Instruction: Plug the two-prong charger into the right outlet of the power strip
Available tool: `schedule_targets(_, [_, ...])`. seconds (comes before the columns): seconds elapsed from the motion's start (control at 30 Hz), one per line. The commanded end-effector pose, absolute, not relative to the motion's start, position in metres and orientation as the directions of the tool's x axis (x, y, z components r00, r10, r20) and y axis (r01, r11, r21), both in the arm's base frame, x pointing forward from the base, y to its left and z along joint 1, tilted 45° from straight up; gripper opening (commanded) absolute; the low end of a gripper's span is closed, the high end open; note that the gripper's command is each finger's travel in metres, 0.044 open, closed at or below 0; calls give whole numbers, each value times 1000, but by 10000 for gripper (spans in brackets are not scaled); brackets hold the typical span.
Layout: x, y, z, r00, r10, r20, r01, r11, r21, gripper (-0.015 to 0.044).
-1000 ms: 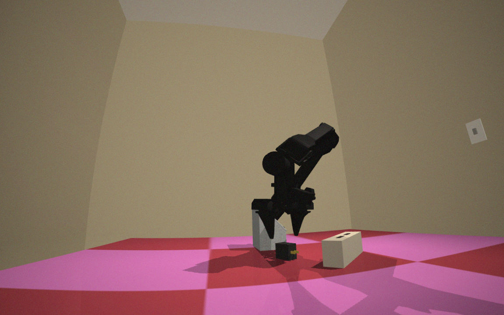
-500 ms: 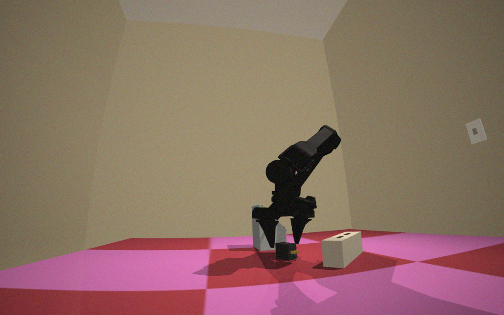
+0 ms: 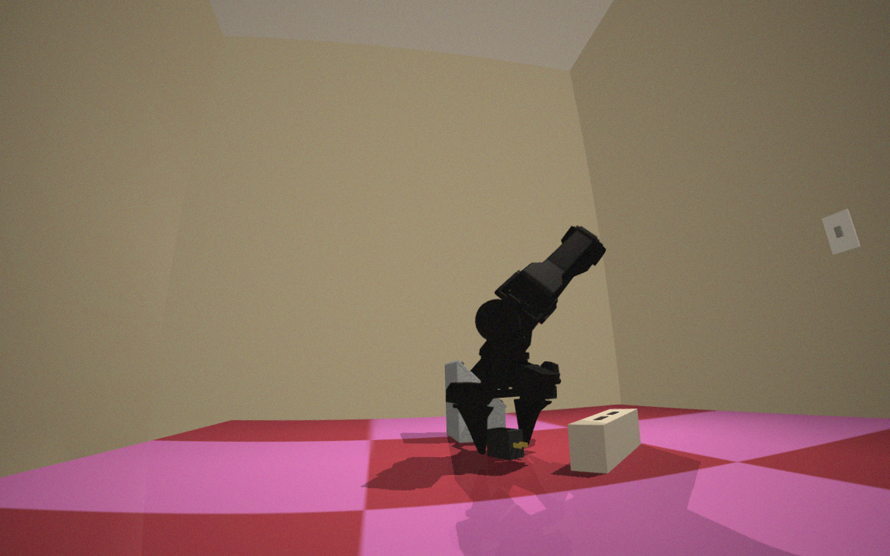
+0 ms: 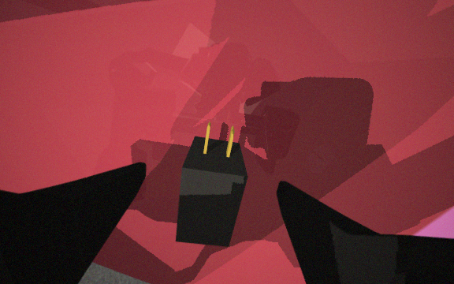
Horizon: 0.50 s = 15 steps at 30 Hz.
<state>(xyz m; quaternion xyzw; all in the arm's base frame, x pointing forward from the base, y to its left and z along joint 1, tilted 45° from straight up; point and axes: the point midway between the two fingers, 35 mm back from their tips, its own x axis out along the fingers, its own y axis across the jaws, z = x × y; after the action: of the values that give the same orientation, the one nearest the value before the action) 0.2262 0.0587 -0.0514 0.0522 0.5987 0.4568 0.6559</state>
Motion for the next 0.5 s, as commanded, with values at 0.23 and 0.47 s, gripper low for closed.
schedule_targets(0.23, [226, 60, -52, -136, 662, -737, -536, 577, 617, 282])
schedule_targets(0.47, [226, 60, -52, -136, 662, -737, -536, 577, 617, 138])
